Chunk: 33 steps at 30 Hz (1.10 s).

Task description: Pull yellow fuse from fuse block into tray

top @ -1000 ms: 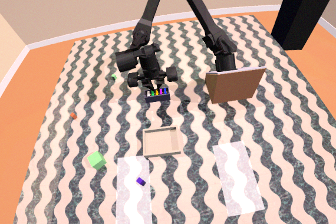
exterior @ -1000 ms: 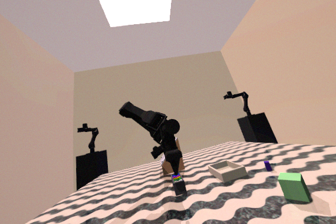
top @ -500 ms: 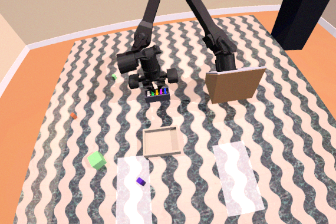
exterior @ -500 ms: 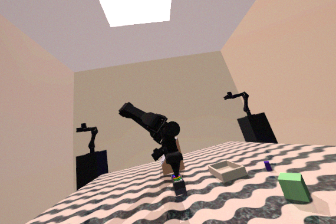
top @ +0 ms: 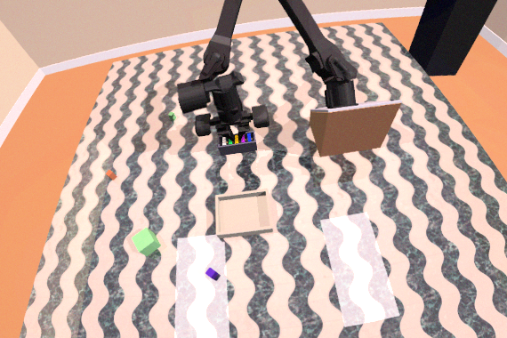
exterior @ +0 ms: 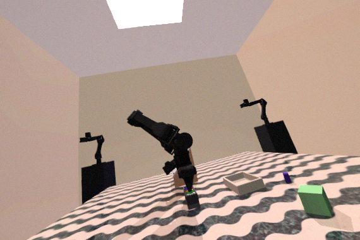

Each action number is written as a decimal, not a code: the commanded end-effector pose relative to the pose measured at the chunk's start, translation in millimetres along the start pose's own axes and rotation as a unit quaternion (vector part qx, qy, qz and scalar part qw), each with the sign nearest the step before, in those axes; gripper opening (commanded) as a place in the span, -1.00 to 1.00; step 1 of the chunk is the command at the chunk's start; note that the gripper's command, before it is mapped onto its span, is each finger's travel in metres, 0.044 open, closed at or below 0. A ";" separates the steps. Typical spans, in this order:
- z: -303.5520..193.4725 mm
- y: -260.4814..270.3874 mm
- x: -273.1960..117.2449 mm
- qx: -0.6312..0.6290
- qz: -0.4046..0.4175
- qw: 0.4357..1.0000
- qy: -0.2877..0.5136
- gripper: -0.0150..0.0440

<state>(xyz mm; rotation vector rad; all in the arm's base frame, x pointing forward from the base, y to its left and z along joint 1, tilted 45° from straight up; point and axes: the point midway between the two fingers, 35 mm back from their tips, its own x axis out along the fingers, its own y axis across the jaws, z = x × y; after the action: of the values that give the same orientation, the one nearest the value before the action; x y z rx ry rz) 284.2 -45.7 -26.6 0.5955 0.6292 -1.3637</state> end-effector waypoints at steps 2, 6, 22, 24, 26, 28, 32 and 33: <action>0.0 0.0 -0.2 0.000 0.000 1.000 0.000 -0.38; 0.0 0.0 -0.2 0.000 0.000 1.000 0.000 -0.47; -0.2 0.4 -5.2 0.000 0.000 1.000 0.000 -0.49; -0.3 0.5 -6.2 0.000 0.000 1.000 0.000 -0.49; -0.3 0.5 -7.2 0.000 0.000 1.000 0.000 -0.49; -0.3 0.6 -8.1 0.000 0.000 1.000 0.000 -0.49; -0.4 0.7 -10.1 -0.001 0.000 1.000 0.000 -0.49; -0.4 0.7 -10.6 -0.001 0.000 1.000 0.000 -0.49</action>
<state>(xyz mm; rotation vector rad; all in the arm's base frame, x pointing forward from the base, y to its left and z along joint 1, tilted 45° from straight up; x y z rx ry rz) 283.6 -40.7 -21.0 0.5898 0.6316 -1.3641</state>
